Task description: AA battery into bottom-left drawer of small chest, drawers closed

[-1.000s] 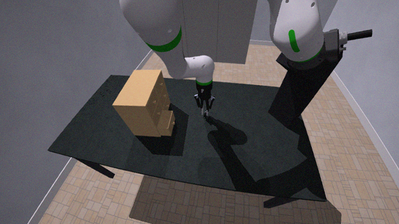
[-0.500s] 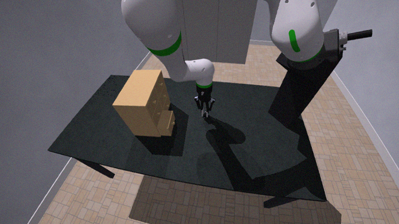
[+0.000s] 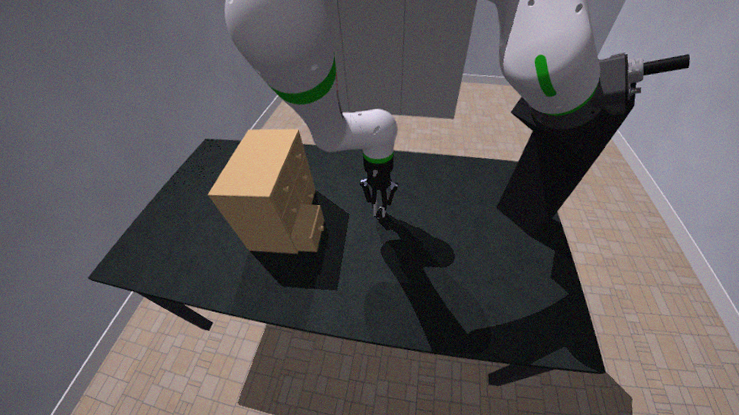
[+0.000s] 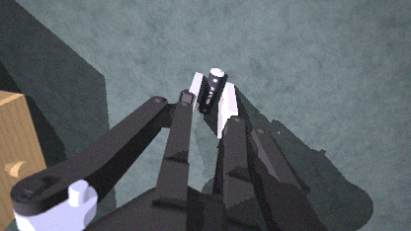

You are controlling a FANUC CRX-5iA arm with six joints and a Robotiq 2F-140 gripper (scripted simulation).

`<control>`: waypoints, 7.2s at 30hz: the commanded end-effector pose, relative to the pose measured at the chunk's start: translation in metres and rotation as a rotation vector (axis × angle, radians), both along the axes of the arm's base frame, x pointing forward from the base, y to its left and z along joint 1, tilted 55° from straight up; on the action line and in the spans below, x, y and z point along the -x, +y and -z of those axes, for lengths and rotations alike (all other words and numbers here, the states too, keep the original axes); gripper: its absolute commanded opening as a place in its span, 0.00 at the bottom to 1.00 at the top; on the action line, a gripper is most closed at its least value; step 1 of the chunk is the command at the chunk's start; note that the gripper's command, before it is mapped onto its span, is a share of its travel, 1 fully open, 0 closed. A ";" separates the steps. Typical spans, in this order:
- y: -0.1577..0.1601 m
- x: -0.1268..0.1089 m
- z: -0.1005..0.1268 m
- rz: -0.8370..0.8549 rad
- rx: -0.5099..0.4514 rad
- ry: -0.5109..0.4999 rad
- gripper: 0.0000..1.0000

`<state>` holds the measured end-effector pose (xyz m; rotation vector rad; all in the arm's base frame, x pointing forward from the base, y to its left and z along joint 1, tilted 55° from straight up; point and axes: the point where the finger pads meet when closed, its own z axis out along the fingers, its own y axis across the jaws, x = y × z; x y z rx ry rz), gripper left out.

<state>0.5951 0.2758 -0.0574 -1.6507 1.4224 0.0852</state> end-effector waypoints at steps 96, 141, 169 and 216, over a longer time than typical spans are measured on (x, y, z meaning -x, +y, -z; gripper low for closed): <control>-0.002 0.034 -0.147 0.813 -0.696 0.941 0.06; -0.008 0.051 -0.149 0.768 -1.132 0.618 0.06; -0.005 0.056 -0.134 0.717 -1.546 0.229 0.06; -0.004 -0.021 -0.201 0.624 -1.691 0.075 0.06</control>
